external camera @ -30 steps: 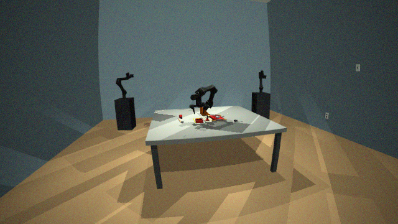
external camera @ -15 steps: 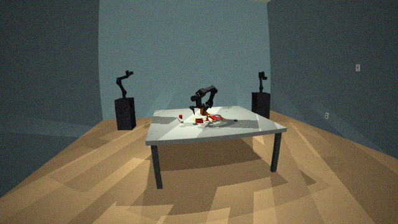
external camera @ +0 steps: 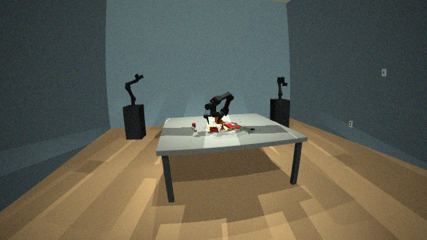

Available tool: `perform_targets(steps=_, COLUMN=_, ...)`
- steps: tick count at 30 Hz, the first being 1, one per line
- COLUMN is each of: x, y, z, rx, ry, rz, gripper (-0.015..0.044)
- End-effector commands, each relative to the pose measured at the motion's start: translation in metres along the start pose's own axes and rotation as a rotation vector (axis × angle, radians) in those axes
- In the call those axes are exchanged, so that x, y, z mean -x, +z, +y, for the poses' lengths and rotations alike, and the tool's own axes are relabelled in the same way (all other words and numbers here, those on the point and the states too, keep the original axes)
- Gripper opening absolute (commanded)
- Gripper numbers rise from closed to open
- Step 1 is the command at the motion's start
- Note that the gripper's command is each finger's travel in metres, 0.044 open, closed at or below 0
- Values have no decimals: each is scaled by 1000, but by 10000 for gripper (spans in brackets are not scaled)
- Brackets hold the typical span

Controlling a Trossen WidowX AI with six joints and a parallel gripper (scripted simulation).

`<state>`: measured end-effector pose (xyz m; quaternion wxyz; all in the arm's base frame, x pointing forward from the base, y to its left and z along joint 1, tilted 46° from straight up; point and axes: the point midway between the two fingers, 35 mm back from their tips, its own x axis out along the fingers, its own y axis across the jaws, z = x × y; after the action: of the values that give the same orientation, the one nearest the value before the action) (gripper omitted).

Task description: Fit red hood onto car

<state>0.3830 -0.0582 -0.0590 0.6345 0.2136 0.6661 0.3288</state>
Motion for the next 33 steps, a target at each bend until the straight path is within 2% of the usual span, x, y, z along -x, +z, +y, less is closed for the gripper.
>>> perform_targets(steps=1, x=-3, y=0, z=1, rx=-3, ry=3, rz=-4, gripper=440)
perform_targets(steps=33, x=-25, y=-3, z=2, rx=-3, ry=5, rz=-4, gripper=440)
